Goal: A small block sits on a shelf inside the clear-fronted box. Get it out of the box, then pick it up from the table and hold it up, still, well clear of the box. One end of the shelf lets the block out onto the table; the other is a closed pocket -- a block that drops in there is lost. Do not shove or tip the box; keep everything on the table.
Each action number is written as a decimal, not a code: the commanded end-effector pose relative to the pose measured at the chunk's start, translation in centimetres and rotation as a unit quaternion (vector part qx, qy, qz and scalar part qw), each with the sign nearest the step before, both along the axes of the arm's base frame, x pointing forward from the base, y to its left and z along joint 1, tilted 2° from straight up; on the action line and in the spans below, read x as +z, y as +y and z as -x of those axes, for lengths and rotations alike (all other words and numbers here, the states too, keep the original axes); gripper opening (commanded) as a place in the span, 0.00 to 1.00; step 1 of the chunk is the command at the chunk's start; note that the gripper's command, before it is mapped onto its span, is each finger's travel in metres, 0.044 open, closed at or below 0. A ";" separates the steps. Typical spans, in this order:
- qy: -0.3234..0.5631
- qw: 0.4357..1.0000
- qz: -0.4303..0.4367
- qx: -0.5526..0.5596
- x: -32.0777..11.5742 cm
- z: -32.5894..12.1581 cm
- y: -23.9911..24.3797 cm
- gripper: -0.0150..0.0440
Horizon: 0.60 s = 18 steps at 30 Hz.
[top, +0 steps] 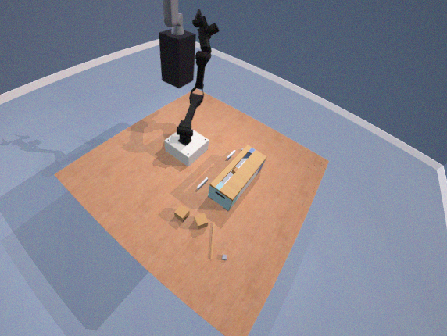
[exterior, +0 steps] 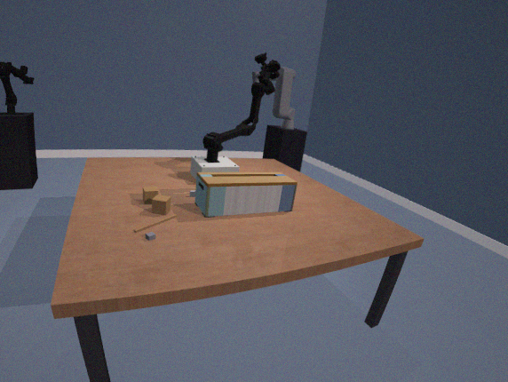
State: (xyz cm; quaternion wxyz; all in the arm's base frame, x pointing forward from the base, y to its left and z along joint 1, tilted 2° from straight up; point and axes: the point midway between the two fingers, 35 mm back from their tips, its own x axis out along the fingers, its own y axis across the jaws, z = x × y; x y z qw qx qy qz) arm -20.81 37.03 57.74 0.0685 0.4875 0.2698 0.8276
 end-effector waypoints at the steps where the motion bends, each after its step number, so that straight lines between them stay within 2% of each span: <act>1: 0.003 1.000 -0.002 0.003 0.2 0.0 -0.2 0.93; 10: 0.126 0.979 -0.081 0.140 7.4 -3.1 -11.6 0.93; 18: 0.208 0.934 -0.182 0.228 10.8 -8.1 -21.8 0.93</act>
